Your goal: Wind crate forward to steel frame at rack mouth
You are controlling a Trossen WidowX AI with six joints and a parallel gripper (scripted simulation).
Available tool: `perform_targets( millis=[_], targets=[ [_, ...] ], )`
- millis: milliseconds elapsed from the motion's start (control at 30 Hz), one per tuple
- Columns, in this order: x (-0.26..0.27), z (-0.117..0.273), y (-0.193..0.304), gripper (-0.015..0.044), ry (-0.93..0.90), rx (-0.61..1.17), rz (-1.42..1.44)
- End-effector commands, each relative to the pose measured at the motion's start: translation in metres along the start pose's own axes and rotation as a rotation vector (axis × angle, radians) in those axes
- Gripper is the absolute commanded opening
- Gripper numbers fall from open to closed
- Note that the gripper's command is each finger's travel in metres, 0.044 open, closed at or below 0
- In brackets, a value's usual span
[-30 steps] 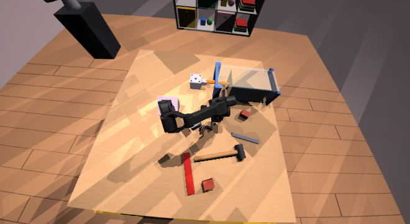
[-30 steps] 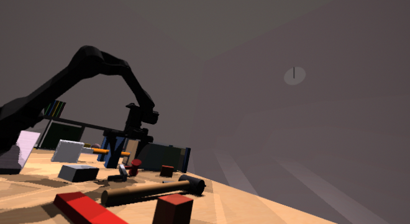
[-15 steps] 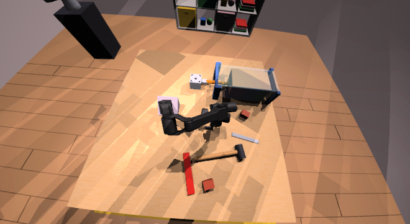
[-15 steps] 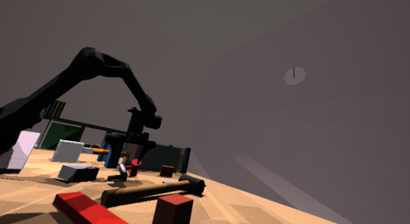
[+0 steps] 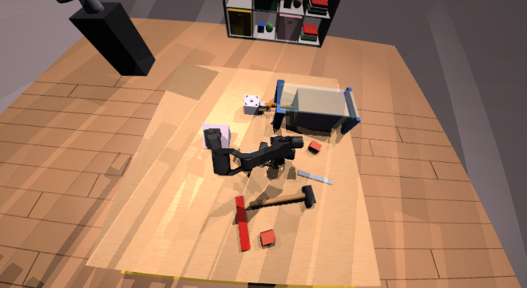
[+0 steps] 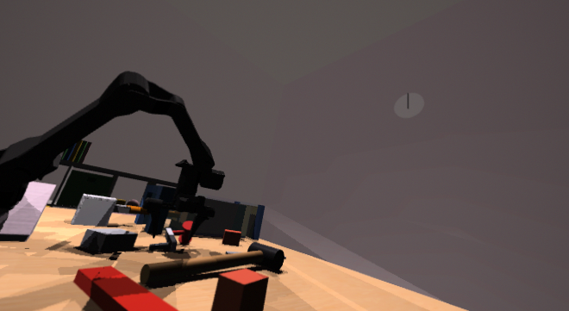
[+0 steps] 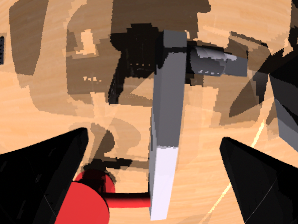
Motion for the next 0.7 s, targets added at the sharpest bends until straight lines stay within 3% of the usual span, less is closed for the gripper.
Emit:
perform_targets(
  millis=[0,267,667],
  targets=[
    [-0.0026,-0.0101,0.0006,0.0440,0.013,-0.009,0.010],
    [-0.0027,-0.0138,0.0005,0.0440,0.013,-0.010,0.010],
    [-0.0006,-0.0098,-0.0006,0.0360,0.004,-0.003,0.000]
  ],
)
Point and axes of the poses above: the point midway between the two fingers, 35 mm back from their tips, its own z axis back along the fingers, its own x axis across the jaws, y = z × x, the point moved 8 cm from there along z, back along the fingers
